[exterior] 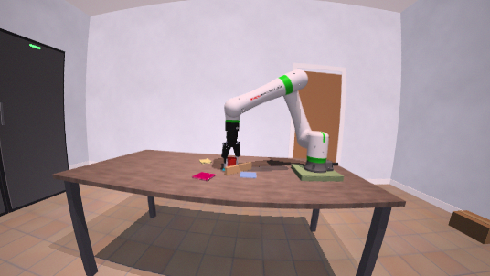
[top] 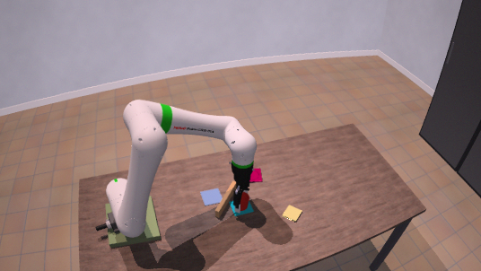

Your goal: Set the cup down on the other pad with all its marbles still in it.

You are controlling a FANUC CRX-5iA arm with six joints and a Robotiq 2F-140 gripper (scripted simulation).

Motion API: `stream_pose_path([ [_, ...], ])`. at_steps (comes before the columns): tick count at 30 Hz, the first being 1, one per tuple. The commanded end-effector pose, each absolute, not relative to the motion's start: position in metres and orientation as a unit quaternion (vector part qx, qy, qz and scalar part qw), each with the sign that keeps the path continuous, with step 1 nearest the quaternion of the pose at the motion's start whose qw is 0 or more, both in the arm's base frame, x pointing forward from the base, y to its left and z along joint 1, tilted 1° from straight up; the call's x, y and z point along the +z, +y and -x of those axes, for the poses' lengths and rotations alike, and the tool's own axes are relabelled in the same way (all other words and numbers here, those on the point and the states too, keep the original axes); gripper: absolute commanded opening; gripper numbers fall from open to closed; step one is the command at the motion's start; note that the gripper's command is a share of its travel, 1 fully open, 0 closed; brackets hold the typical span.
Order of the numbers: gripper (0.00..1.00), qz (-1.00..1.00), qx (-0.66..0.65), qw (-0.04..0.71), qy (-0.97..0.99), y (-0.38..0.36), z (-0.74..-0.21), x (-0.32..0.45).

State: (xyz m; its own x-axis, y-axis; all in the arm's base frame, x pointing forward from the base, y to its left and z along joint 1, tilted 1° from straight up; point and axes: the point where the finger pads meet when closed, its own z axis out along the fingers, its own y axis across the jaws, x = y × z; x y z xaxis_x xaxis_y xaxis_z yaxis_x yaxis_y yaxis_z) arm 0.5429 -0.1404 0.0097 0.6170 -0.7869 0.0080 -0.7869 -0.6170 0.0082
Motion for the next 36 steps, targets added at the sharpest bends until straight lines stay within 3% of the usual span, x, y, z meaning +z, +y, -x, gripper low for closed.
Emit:
stream_pose_path([
  [1,0.59,-0.899,0.002,0.005,-0.438,-0.141,-0.543,0.01],
  [36,0.59,-0.899,0.002,0.005,-0.438,-0.14,-0.543,0.045],
])
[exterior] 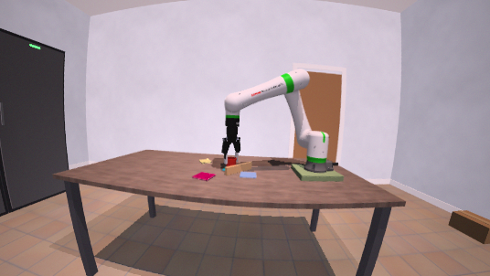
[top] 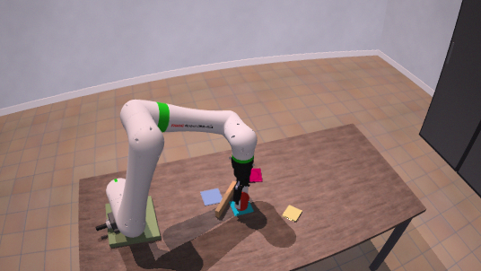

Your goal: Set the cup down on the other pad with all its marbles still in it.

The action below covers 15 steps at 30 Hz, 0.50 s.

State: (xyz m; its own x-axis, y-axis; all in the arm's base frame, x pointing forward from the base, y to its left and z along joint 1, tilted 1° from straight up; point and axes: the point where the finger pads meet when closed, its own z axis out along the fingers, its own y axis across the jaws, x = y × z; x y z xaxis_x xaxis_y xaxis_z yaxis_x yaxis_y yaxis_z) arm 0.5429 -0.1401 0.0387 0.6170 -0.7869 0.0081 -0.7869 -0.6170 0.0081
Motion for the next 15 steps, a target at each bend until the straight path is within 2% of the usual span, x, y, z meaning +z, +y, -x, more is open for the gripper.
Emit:
stream_pose_path([
  [1,0.59,-0.899,0.002,0.005,-0.438,-0.14,-0.543,0.048],
  [15,0.59,-0.899,0.002,0.005,-0.438,-0.14,-0.543,0.088],
])
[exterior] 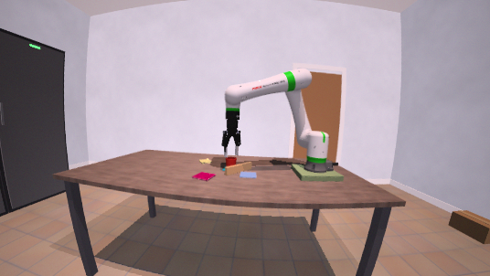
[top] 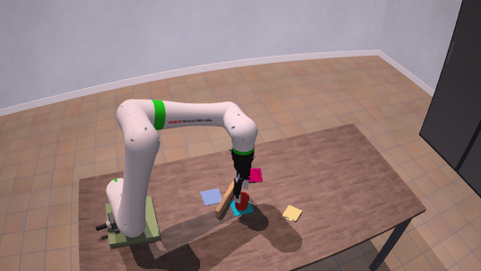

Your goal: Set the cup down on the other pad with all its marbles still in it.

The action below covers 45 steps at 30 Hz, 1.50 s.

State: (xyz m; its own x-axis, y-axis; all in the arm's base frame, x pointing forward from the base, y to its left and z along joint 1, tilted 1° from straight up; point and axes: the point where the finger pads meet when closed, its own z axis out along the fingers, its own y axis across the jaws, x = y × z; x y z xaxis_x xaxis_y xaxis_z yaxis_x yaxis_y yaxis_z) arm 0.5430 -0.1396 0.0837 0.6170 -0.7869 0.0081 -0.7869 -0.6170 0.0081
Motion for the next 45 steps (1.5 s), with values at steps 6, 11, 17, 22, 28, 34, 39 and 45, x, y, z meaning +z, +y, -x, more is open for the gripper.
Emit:
stream_pose_path([
  [6,0.59,-0.899,0.002,0.005,-0.438,-0.14,-0.543,0.097],
  [11,0.59,-0.899,0.002,0.005,-0.438,-0.139,-0.543,0.1],
  [17,0.59,-0.899,0.002,0.005,-0.438,-0.139,-0.543,0.101],
  [22,0.59,-0.899,0.002,0.005,-0.438,-0.139,-0.543,0.101],
  [28,0.59,-0.899,0.002,0.005,-0.438,-0.139,-0.543,0.101],
  [34,0.59,-0.899,0.002,0.005,-0.438,-0.139,-0.543,0.101],
  [39,0.59,-0.899,0.002,0.005,-0.438,-0.139,-0.543,0.101],
  [45,0.59,-0.899,0.002,0.005,-0.438,-0.139,-0.543,0.101],
])
